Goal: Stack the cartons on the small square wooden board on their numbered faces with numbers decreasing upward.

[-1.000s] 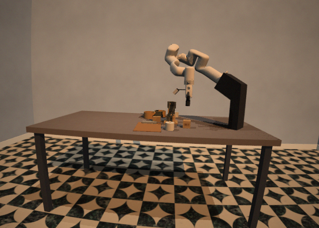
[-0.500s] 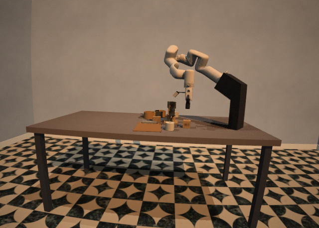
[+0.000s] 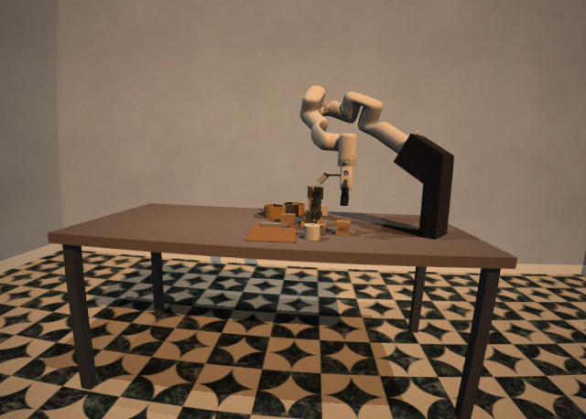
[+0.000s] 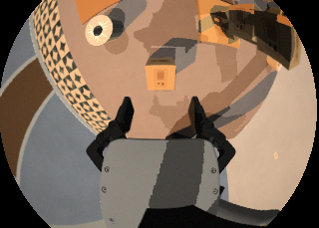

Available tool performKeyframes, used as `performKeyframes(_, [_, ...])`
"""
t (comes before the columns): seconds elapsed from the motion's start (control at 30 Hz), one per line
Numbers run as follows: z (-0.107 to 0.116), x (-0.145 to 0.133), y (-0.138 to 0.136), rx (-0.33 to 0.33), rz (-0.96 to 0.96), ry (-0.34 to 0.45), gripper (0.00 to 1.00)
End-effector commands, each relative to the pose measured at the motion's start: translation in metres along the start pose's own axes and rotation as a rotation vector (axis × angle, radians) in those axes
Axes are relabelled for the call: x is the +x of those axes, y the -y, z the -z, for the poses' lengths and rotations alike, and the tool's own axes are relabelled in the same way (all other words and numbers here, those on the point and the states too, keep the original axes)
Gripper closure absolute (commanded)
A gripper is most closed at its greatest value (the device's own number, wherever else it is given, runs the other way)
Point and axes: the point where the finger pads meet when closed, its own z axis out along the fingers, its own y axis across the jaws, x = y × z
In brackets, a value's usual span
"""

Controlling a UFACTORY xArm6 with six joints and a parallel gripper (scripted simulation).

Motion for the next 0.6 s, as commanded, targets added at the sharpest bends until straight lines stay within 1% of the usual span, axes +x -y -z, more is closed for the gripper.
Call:
performKeyframes(0.0, [-0.006,0.000,0.001,0.002,0.000,-0.001,0.00])
performKeyframes(0.43, [-0.027,0.000,0.001,0.002,0.000,-0.001,0.00])
performKeyframes(0.57, [-0.030,0.000,0.001,0.002,0.000,-0.001,0.00])
